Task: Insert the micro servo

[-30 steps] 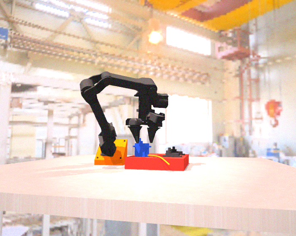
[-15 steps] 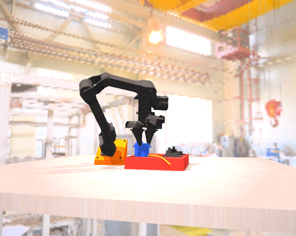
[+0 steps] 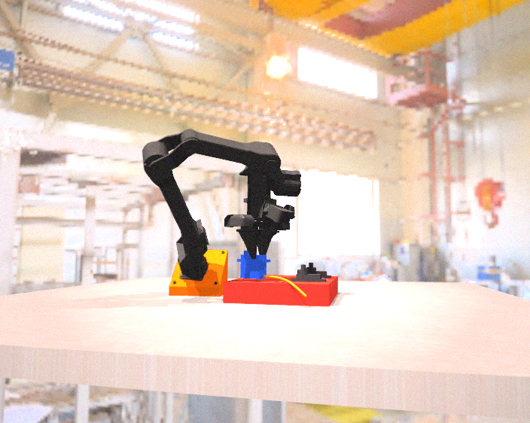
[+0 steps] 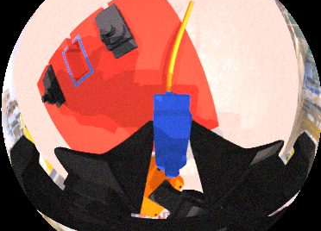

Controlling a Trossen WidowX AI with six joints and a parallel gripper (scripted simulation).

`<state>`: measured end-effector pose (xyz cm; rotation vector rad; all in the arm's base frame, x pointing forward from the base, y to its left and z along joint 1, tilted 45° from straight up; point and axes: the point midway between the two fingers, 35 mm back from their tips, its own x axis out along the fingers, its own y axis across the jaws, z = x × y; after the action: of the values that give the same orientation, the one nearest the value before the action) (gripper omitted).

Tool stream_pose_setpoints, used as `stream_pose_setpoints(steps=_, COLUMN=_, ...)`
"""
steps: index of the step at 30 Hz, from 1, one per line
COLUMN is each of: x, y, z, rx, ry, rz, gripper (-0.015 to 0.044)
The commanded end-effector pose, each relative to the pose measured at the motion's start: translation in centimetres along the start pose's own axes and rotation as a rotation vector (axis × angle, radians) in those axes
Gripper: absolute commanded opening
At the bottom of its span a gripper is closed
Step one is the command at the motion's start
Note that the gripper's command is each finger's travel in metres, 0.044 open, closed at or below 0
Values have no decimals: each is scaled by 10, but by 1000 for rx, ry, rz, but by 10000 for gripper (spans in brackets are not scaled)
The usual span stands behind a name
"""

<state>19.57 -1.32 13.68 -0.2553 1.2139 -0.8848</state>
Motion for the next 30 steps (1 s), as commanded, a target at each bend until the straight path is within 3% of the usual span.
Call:
stream_pose_setpoints(steps=1, x=-17, y=0, z=1, rx=6, ry=-3, rz=8, gripper=0)
stream_pose_setpoints(steps=30, x=-25, y=28, z=14, rx=7, ry=-4, rz=9, gripper=0)
